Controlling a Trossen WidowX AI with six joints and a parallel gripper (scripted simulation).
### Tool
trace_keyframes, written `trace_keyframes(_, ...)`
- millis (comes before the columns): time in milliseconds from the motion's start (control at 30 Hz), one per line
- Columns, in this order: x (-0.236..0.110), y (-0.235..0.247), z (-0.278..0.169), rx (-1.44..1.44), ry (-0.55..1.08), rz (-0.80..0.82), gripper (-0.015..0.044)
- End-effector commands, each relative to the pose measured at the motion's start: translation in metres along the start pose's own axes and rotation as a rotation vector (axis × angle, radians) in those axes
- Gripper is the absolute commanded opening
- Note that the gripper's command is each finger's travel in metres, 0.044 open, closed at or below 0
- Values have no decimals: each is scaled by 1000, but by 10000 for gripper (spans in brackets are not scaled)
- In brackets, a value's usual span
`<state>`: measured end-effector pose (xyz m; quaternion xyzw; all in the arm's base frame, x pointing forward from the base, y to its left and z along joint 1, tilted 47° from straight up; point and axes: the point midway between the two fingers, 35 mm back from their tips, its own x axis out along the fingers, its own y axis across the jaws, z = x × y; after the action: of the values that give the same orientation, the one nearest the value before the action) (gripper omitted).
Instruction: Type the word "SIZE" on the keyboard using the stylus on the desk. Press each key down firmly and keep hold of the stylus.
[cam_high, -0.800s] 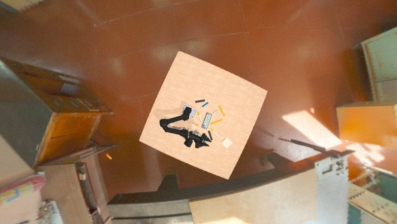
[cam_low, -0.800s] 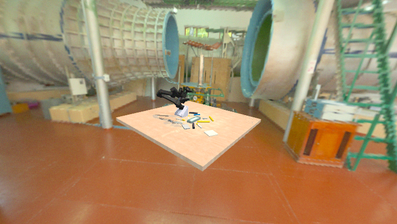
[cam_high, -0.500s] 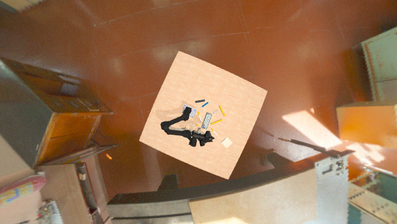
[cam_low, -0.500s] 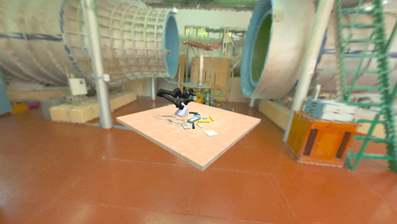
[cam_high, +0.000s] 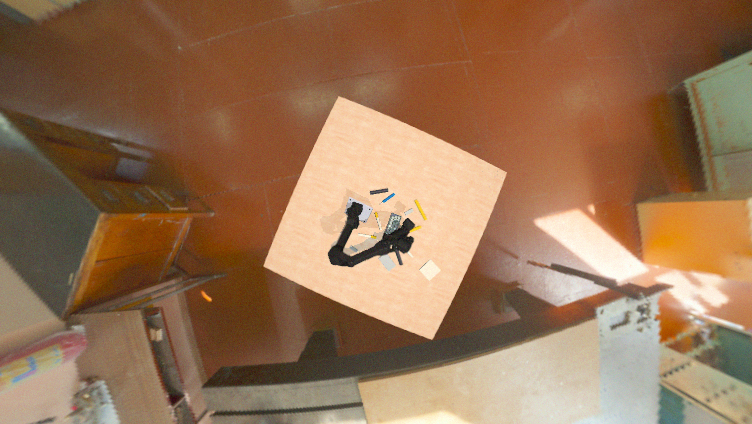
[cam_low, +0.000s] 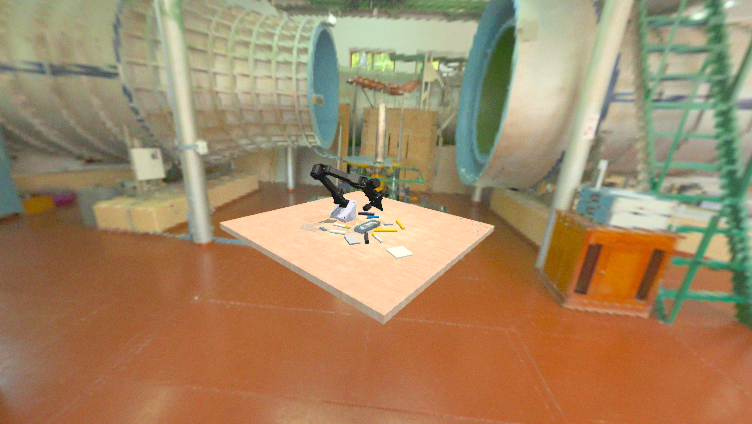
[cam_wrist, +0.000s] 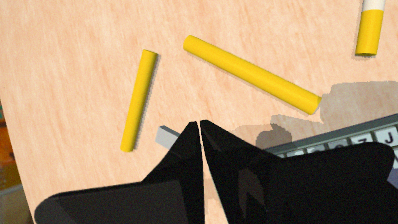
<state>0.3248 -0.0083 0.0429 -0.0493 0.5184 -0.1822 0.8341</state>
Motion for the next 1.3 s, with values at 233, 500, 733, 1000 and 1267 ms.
trace_keyframes(233,47,-19,-97,-315,429,-477,0)
trace_keyframes(500,47,-19,-98,-321,433,-484,0)
trace_keyframes(733,36,-46,-83,-322,433,-483,0)
trace_keyframes(1000,23,-74,-72,-322,434,-488,0)
trace_keyframes(1267,19,-82,-67,-322,434,-487,0)
